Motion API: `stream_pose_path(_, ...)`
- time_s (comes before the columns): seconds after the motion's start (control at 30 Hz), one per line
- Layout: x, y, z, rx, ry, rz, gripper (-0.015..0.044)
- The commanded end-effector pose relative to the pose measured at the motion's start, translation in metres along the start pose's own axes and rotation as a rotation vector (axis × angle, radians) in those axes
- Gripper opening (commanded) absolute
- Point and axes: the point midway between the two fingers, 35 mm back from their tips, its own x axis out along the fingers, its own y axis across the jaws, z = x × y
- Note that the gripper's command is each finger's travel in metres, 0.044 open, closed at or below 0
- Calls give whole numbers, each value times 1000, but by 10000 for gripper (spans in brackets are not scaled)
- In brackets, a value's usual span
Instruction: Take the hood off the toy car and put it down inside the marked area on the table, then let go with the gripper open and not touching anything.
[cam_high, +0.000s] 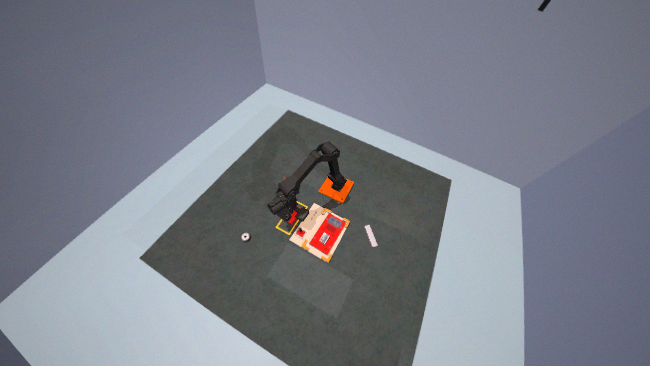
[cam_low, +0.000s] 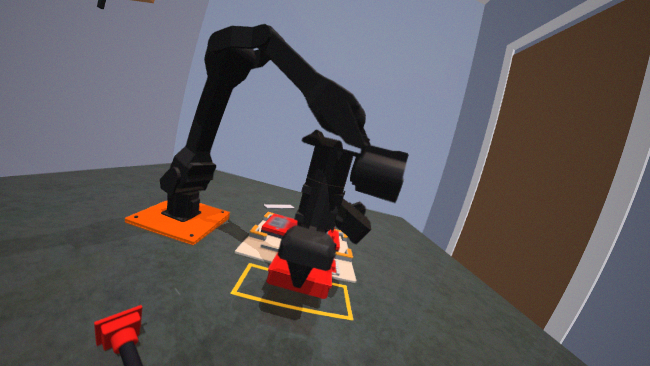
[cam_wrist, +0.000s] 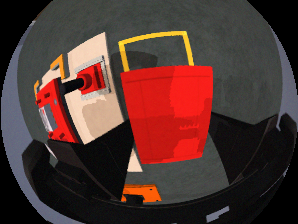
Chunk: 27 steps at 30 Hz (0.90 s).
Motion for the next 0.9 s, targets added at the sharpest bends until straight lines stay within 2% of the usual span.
stream_pose_path(0.0,3,0,0,-3,0,2,0)
stream_pose_path(0.87,15,0,-1,-3,0,2,0)
